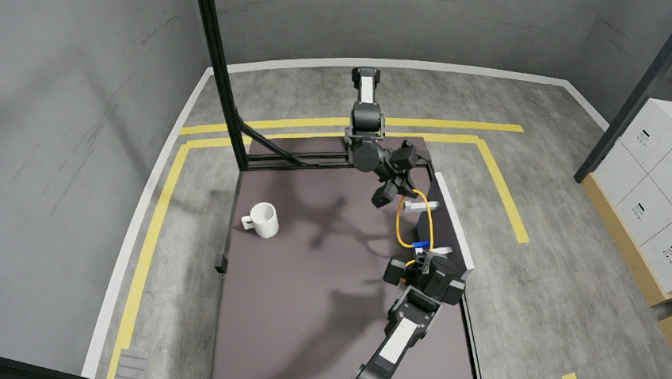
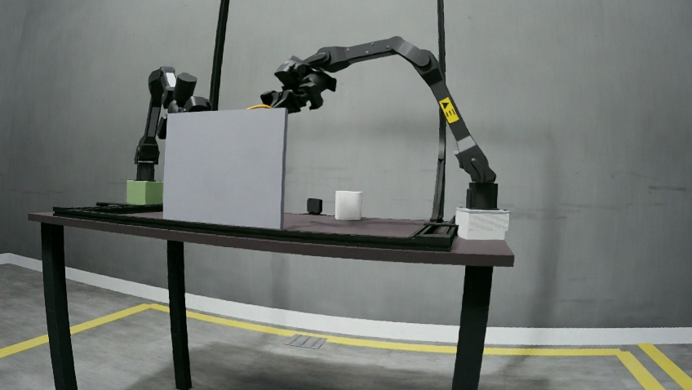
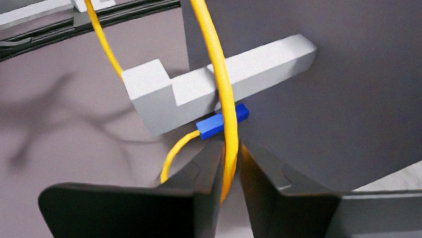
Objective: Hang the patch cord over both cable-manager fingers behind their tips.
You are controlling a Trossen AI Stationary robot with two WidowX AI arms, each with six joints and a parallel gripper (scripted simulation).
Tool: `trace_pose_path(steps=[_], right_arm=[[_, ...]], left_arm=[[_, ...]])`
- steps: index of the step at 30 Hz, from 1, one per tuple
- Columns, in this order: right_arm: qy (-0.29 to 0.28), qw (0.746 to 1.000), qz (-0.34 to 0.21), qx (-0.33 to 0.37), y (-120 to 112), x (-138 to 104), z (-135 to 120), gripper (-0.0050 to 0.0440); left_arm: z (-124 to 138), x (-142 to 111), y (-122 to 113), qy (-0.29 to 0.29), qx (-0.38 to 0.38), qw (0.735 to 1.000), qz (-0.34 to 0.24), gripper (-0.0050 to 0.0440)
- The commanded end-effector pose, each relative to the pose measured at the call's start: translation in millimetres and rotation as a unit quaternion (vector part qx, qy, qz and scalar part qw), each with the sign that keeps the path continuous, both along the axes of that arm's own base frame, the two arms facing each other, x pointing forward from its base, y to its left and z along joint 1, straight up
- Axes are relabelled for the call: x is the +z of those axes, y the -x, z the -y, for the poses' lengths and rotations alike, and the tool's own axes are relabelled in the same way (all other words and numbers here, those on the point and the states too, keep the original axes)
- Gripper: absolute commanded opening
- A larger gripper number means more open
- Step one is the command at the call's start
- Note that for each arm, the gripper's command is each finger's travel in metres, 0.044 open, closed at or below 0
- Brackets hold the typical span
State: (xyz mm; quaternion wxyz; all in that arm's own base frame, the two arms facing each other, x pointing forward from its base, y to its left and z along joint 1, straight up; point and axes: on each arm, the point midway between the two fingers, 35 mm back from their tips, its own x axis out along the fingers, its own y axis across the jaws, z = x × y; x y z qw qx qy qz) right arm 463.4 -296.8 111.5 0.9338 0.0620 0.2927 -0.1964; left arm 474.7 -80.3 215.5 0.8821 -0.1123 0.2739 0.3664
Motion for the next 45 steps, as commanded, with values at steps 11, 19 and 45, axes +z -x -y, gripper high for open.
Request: trace_pose_path(steps=[11, 19, 45], right_arm=[[0.008, 1.000, 0.011, 0.000, -0.8, 13.1, 1.3, 0.0040], [0.008, 1.000, 0.011, 0.000, -0.8, 13.1, 1.3, 0.0040], [0.008, 1.000, 0.011, 0.000, -0.8, 13.1, 1.3, 0.0040]], left_arm=[[-5.3, 10.8, 7.1, 0.005, -0.002, 1.000, 0.014, 0.0025], [-6.9, 9.0, 9.6, 0.004, -0.003, 1.000, 0.014, 0.0025], [-11.1, -1.8, 16.2, 0.008, 0.001, 1.000, 0.015, 0.0025]])
